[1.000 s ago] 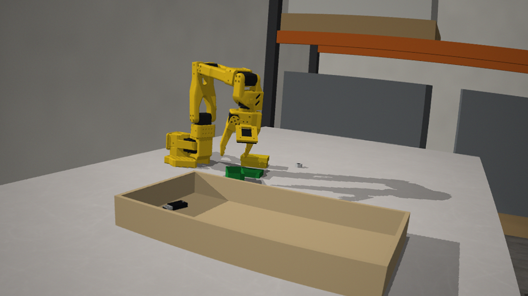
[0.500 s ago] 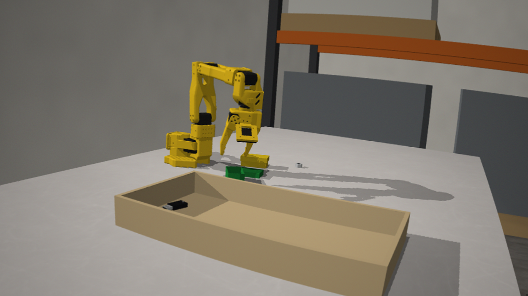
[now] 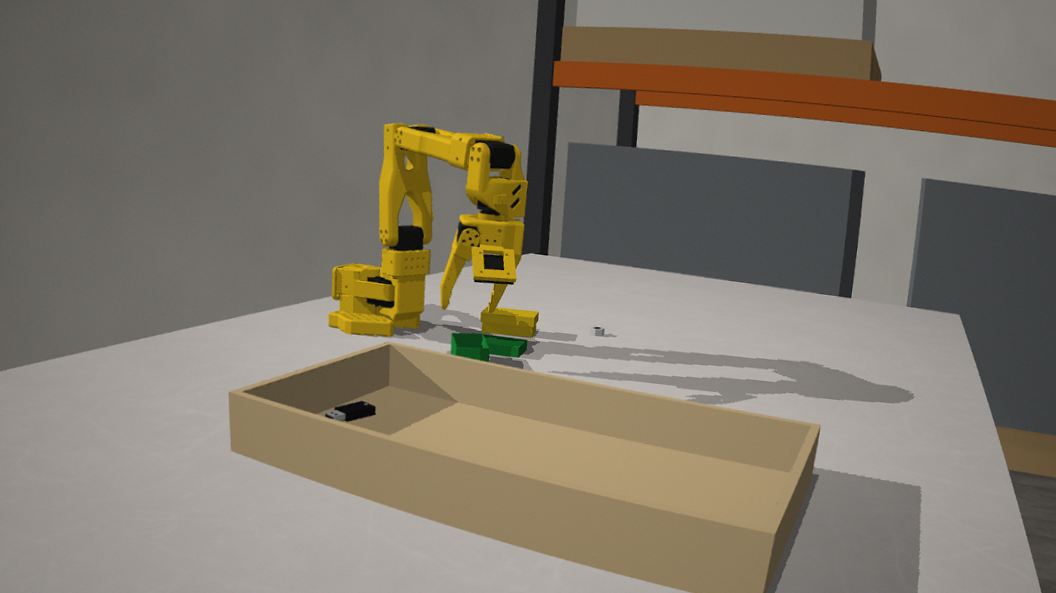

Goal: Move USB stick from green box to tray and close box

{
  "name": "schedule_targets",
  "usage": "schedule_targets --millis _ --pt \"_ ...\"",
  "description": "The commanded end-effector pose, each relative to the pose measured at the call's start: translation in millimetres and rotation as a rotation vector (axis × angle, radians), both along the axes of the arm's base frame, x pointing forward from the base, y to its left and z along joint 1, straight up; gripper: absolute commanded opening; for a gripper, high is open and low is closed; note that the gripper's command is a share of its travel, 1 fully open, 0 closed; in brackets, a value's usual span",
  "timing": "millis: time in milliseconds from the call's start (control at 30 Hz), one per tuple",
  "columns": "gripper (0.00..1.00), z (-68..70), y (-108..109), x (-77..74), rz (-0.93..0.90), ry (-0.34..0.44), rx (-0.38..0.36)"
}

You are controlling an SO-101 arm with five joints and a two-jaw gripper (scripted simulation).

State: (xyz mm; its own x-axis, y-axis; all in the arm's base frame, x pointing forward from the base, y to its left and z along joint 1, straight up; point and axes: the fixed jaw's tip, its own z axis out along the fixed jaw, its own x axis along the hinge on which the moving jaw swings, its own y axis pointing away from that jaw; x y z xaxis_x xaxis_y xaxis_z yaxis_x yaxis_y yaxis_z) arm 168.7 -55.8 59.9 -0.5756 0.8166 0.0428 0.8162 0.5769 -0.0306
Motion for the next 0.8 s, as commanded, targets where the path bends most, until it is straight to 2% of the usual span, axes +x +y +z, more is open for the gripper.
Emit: schedule_targets --millis 0,767 --pt "0.28 12.2 -0.7 6.5 -0.004 -0.05 -0.018" --pt "0.28 15.8 -1.1 7.6 -0.004 -0.05 -0.018"
